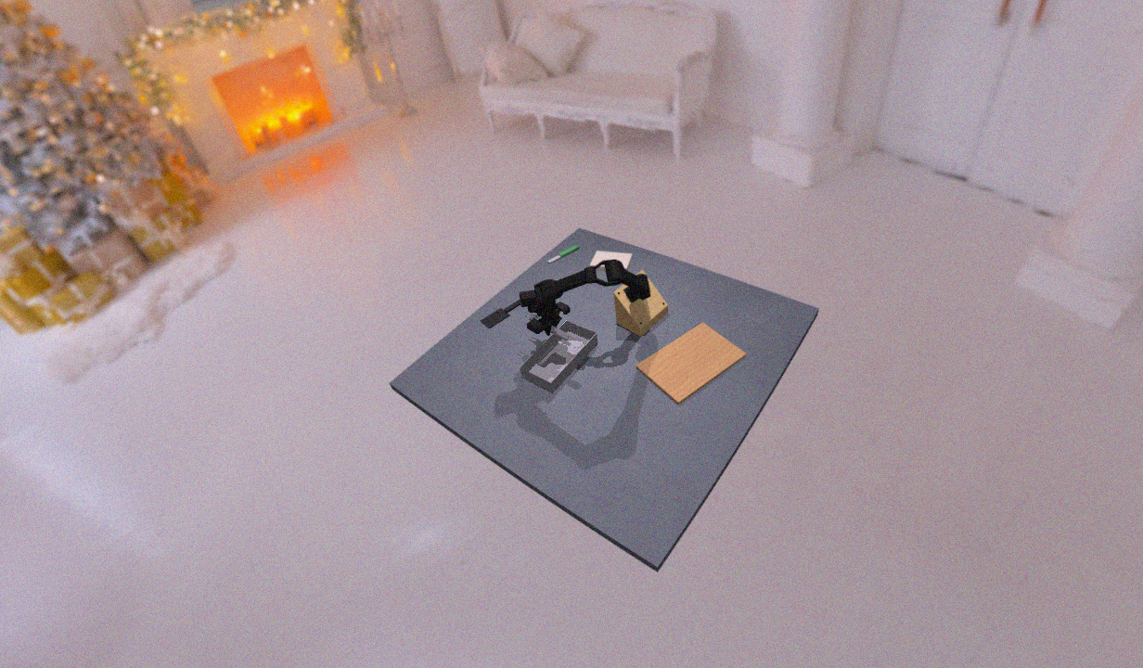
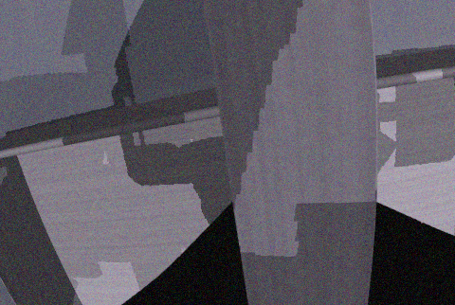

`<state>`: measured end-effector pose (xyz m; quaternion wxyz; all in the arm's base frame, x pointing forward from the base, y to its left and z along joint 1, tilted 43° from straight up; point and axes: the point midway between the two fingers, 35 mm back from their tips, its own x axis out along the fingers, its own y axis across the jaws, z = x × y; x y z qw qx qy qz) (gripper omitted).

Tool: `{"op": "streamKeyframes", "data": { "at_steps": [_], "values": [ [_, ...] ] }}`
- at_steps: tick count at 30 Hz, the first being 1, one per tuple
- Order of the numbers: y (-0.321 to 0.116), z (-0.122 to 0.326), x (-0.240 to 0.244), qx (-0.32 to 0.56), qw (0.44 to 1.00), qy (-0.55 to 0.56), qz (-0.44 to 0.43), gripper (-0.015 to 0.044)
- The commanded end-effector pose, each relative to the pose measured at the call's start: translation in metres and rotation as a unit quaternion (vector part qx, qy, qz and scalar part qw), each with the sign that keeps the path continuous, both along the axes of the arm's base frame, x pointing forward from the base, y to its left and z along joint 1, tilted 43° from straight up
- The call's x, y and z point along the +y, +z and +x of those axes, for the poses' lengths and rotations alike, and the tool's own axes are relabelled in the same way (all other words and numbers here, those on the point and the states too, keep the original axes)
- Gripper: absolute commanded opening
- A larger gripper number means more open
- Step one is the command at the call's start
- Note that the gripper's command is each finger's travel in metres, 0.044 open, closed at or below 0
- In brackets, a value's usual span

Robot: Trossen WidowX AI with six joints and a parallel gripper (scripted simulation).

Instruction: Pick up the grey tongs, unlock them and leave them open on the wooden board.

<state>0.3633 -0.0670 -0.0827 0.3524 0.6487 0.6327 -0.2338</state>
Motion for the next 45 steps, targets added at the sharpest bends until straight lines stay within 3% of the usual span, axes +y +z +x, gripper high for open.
{"op": "streamKeyframes", "data": {
  "at_steps": [1, 19, 45],
  "values": [
    [0.003, -0.002, -0.001, 0.010, 0.999, 0.035, 0.001, -0.0150],
    [0.012, -0.003, 0.005, 0.017, 0.997, 0.072, 0.009, -0.0150],
    [0.142, -0.004, 0.118, -0.111, 0.970, 0.217, -0.006, -0.0150]
  ]
}}
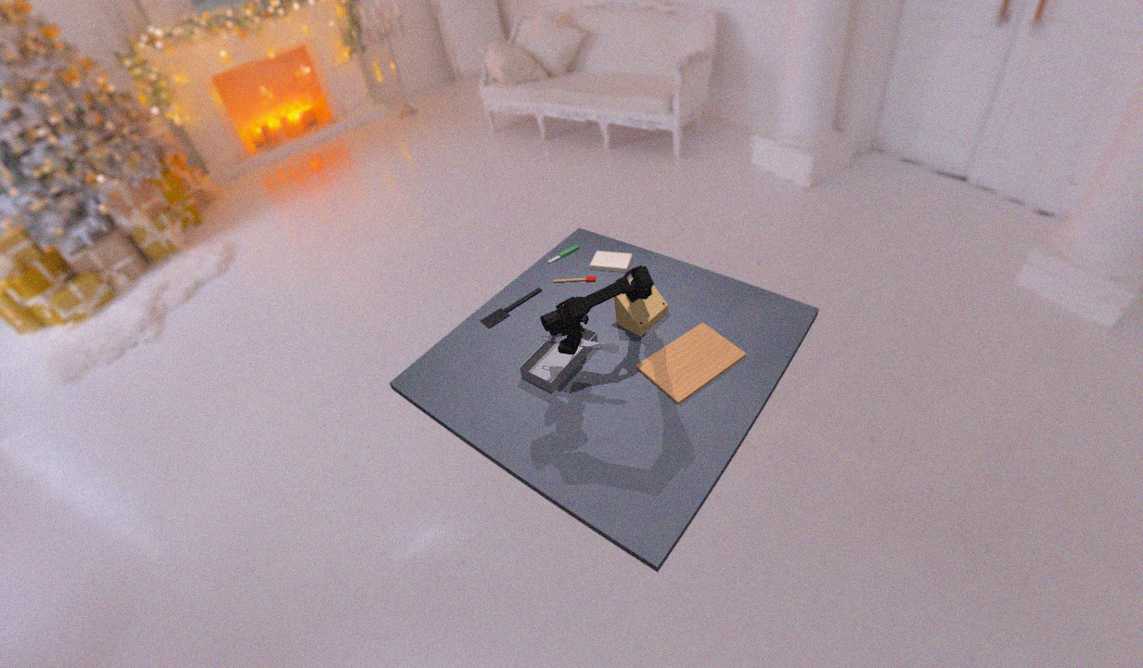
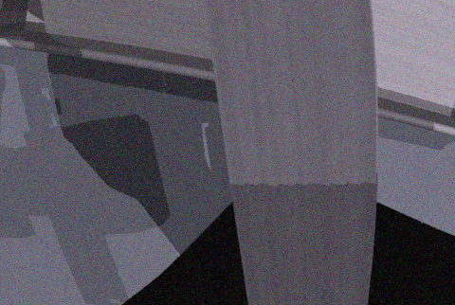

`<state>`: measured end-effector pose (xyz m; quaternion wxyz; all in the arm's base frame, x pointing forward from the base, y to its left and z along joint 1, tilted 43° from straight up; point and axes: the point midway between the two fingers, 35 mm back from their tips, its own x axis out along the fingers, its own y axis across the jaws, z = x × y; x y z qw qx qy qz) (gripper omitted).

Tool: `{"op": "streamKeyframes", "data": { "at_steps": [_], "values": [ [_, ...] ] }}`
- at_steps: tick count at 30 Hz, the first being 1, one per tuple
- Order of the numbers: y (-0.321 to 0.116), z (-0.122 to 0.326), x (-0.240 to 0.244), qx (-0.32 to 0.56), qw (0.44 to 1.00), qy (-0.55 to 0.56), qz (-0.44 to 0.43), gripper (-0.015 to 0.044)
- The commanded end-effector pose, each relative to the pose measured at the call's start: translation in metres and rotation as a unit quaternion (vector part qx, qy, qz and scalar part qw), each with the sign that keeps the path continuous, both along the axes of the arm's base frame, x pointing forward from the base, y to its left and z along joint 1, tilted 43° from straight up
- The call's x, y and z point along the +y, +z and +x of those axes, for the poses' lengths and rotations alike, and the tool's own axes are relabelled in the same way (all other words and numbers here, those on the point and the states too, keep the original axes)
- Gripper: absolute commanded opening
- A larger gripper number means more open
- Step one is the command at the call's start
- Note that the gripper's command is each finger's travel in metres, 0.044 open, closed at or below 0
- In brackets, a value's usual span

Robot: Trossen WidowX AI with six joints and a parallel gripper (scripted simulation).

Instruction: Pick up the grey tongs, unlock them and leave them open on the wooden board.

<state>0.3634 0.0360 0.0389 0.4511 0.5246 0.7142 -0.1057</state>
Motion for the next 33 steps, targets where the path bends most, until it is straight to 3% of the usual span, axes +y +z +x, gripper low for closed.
{"op": "streamKeyframes", "data": {
  "at_steps": [1, 14, 33],
  "values": [
    [0.025, -0.006, 0.019, -0.027, 0.999, 0.024, 0.005, -0.0150],
    [0.083, -0.037, 0.073, -0.088, 0.991, 0.095, 0.022, -0.0150],
    [0.126, -0.084, 0.129, -0.145, 0.975, 0.171, 0.005, -0.0150]
  ]
}}
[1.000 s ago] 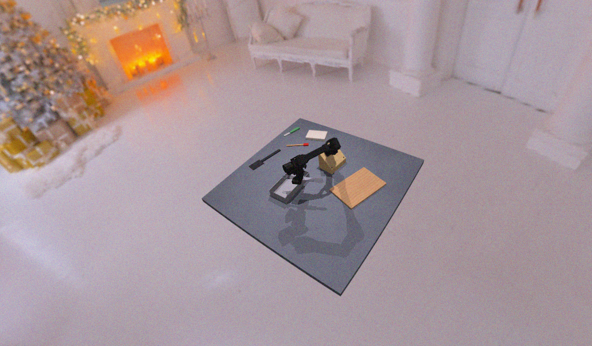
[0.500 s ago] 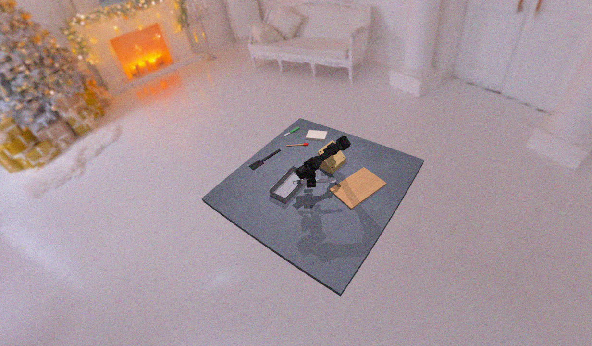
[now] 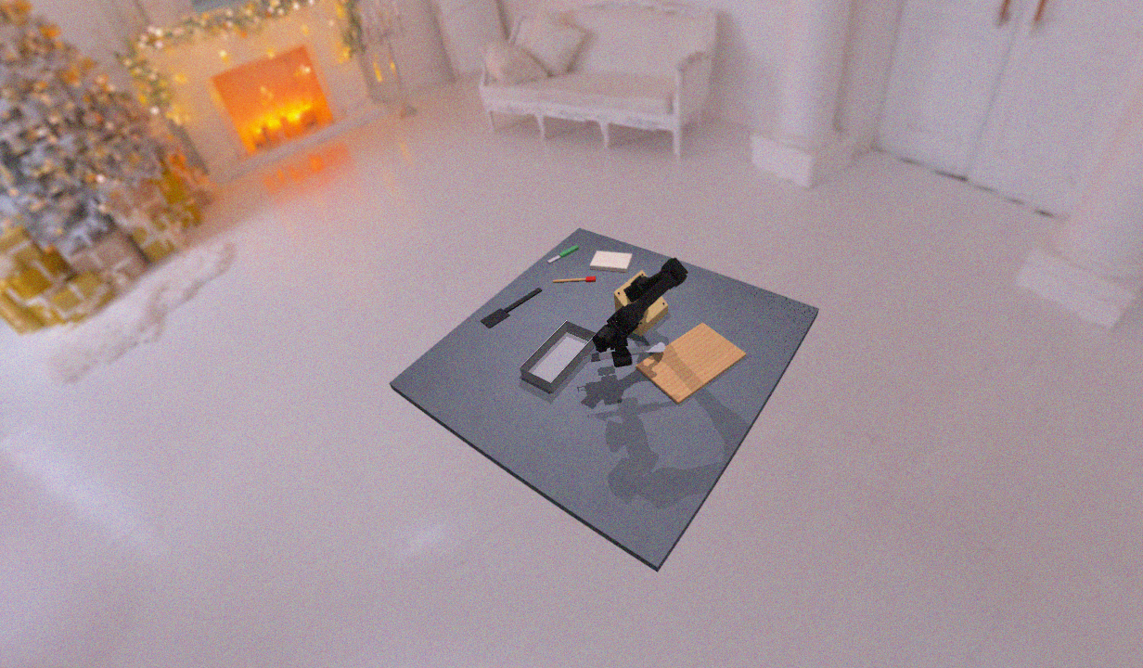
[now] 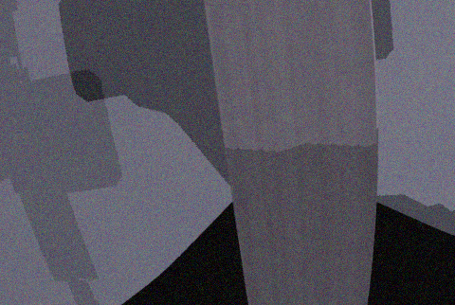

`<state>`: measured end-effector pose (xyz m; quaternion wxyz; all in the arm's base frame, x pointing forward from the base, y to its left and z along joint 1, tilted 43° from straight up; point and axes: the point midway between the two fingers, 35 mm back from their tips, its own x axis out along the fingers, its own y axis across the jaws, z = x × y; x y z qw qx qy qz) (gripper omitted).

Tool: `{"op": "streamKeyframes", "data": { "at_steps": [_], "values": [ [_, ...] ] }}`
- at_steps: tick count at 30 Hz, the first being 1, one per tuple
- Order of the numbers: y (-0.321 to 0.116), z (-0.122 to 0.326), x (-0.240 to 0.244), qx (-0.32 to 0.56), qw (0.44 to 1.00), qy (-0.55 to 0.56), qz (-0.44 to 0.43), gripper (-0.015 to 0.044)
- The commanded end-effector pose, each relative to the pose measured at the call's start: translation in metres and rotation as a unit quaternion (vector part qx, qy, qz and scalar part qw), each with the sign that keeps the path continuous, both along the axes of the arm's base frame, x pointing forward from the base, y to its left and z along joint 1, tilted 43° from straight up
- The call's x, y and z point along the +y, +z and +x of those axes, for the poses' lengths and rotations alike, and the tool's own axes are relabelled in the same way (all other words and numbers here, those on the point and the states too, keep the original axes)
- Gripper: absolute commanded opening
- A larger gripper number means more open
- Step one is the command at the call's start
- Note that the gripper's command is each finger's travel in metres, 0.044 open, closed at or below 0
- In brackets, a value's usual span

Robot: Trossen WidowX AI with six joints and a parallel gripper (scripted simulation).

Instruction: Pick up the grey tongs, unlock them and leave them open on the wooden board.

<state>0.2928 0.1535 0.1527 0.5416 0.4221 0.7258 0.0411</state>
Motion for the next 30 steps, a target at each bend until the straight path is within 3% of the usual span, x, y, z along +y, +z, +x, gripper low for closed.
{"op": "streamKeyframes", "data": {
  "at_steps": [1, 30],
  "values": [
    [0.015, -0.017, 0.015, -0.025, 0.999, 0.021, -0.007, -0.0150],
    [0.091, -0.162, 0.074, -0.159, 0.974, 0.162, 0.027, -0.0150]
  ]
}}
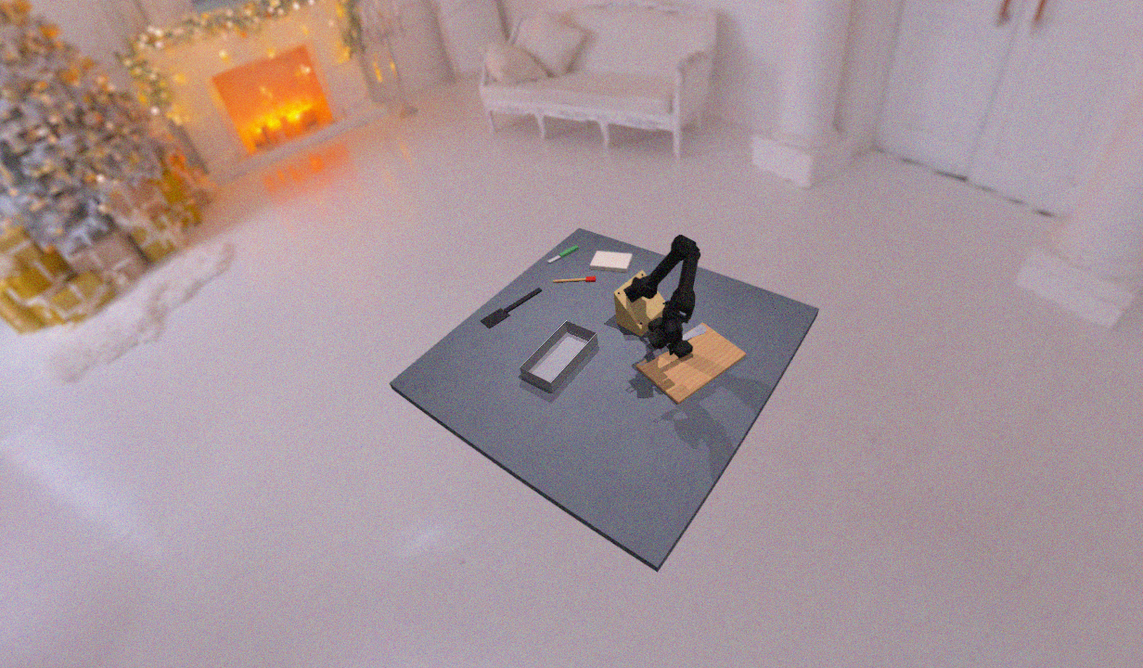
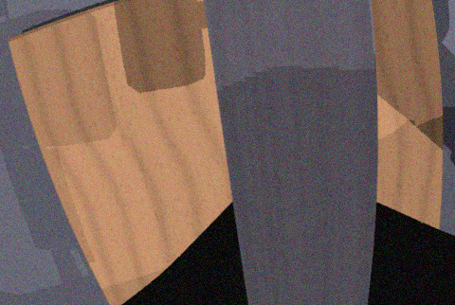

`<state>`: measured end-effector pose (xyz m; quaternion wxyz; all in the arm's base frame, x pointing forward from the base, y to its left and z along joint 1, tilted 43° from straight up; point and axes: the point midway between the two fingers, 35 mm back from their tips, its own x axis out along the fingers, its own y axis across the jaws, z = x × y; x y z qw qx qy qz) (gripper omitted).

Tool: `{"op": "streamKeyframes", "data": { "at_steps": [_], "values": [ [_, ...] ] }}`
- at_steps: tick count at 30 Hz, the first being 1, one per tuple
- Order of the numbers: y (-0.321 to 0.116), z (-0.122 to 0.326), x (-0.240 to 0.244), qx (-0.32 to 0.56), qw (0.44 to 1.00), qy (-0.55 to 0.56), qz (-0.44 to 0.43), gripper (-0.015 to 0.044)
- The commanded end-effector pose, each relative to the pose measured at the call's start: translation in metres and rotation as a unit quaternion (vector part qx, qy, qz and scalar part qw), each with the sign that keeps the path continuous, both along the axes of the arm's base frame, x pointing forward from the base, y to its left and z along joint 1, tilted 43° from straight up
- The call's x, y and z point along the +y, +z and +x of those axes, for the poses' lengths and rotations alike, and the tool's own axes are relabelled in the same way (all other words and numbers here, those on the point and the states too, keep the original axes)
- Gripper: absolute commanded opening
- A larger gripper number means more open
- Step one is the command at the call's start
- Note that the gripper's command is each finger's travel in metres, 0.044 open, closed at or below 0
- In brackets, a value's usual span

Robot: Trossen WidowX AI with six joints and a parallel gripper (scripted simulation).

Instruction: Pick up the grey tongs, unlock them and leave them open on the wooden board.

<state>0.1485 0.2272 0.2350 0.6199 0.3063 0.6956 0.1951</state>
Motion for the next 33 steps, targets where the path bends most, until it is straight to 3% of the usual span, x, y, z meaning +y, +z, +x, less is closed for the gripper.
{"op": "streamKeyframes", "data": {
  "at_steps": [1, 14, 33],
  "values": [
    [0.011, -0.023, 0.001, -0.018, 1.000, 0.016, 0.013, -0.0150],
    [0.015, -0.036, 0.001, -0.026, 0.999, 0.025, 0.017, -0.0150],
    [-0.002, -0.048, -0.006, -0.098, 0.989, -0.053, -0.093, -0.0150]
  ]
}}
